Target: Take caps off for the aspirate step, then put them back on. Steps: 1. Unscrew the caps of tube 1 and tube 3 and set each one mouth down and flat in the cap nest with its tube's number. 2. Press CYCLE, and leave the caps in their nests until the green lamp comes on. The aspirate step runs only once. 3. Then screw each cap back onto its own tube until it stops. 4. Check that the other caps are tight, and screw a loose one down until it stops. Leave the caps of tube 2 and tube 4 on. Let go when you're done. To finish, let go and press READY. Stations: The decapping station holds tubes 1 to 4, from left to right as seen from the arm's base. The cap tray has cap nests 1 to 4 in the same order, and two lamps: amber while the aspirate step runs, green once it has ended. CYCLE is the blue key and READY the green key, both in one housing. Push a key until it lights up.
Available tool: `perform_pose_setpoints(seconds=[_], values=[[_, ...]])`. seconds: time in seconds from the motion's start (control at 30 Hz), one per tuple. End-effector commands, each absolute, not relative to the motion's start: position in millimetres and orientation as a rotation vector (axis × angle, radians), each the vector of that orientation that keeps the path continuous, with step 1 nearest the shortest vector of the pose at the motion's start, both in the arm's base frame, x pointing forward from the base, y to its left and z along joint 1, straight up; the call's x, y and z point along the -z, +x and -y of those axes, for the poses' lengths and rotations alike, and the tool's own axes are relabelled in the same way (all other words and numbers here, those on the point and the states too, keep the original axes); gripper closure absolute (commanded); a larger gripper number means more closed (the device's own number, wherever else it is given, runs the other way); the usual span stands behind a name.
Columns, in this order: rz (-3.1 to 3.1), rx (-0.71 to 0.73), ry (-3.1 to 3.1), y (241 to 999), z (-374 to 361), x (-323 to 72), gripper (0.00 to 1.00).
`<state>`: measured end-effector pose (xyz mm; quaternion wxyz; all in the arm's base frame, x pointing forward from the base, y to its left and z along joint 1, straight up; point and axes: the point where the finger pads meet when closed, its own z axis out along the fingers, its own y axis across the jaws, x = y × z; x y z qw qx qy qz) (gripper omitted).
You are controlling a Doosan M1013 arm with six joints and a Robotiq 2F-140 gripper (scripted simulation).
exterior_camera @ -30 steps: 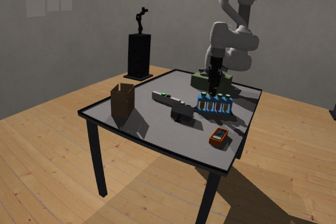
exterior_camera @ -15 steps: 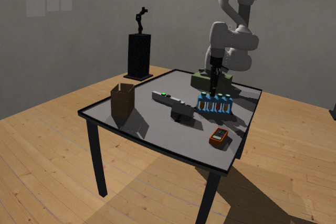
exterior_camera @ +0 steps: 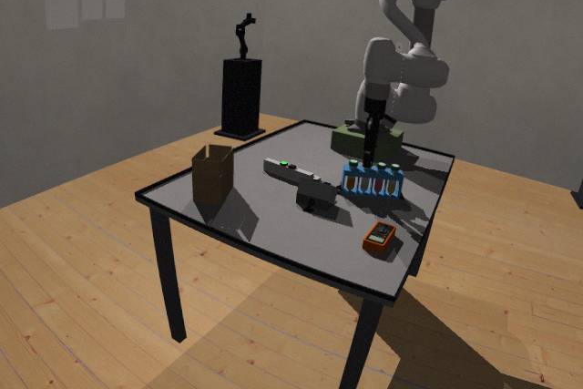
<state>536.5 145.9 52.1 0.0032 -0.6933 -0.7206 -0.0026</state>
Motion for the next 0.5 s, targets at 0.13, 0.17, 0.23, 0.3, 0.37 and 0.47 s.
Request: perform_pose_setpoints(seconds=[0.13, 0.17, 0.23, 0.3, 0.37, 0.47], values=[[2.214, 0.002, -2.228, 536.9, -146.2, -51.9, 0.59], [2.214, 0.002, -2.228, 536.9, -146.2, -51.9, 0.59], [2.214, 0.002, -2.228, 536.9, -146.2, -51.9, 0.59], [2.214, 0.002, -2.228, 537.0, -146.2, -51.9, 0.59], [2.214, 0.002, -2.228, 537.0, -146.2, -51.9, 0.59], [2.214, 0.002, -2.228, 537.0, -146.2, -51.9, 0.59]])
